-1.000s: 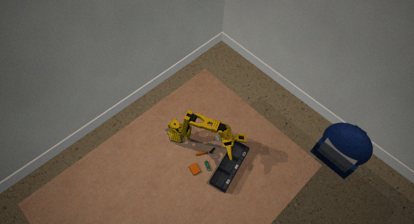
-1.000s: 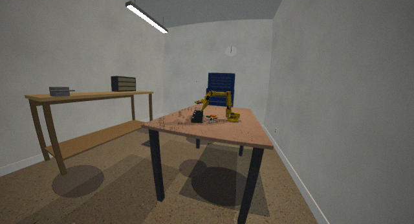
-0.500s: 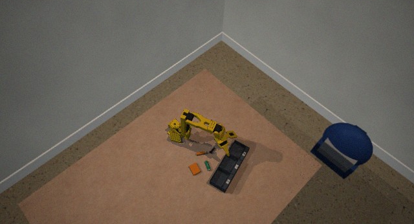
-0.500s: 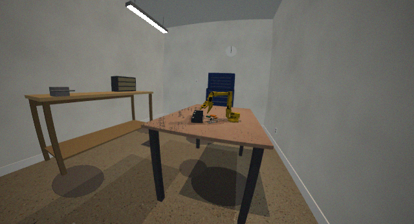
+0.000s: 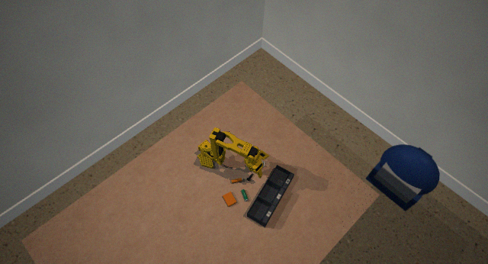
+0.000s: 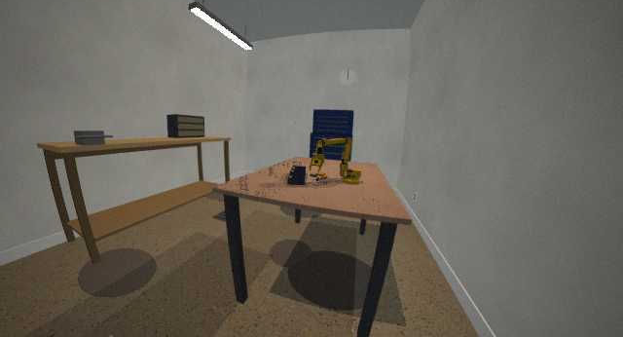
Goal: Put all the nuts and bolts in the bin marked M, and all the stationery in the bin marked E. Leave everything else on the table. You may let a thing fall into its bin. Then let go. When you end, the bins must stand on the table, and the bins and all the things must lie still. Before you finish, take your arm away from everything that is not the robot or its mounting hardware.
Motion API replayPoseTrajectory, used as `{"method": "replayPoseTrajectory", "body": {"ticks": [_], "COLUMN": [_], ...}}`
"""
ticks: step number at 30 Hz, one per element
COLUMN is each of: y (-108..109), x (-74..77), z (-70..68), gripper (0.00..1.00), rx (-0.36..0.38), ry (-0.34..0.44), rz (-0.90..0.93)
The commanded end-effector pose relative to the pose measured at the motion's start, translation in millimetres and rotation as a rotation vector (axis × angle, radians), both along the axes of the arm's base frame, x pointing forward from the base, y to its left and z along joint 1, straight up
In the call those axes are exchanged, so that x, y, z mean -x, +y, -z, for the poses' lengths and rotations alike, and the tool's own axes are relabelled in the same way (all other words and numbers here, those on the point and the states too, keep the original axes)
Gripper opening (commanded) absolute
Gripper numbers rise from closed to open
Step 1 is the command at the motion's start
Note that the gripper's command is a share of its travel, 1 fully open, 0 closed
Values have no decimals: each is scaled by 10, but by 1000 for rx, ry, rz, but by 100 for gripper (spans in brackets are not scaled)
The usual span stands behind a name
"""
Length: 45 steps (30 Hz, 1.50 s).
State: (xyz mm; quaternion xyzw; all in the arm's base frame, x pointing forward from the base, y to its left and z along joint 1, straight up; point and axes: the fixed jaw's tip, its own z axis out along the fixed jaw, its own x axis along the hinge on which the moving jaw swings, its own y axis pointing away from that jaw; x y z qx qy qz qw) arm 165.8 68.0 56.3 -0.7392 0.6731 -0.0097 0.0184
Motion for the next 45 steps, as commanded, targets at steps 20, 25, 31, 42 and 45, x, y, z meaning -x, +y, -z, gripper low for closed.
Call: {"method": "replayPoseTrajectory", "body": {"ticks": [20,25,31,42,45], "y": [-108,-108,-108,-105,-103], "x": [85,85,85,78,72], "z": [-64,-64,-64,-25,11], "gripper": [22,22,22,22,22], "rx": [8,8,8,8,8], "ry": [15,15,15,15,15], "rz": [-84,-84,-84,-84,-84]}}
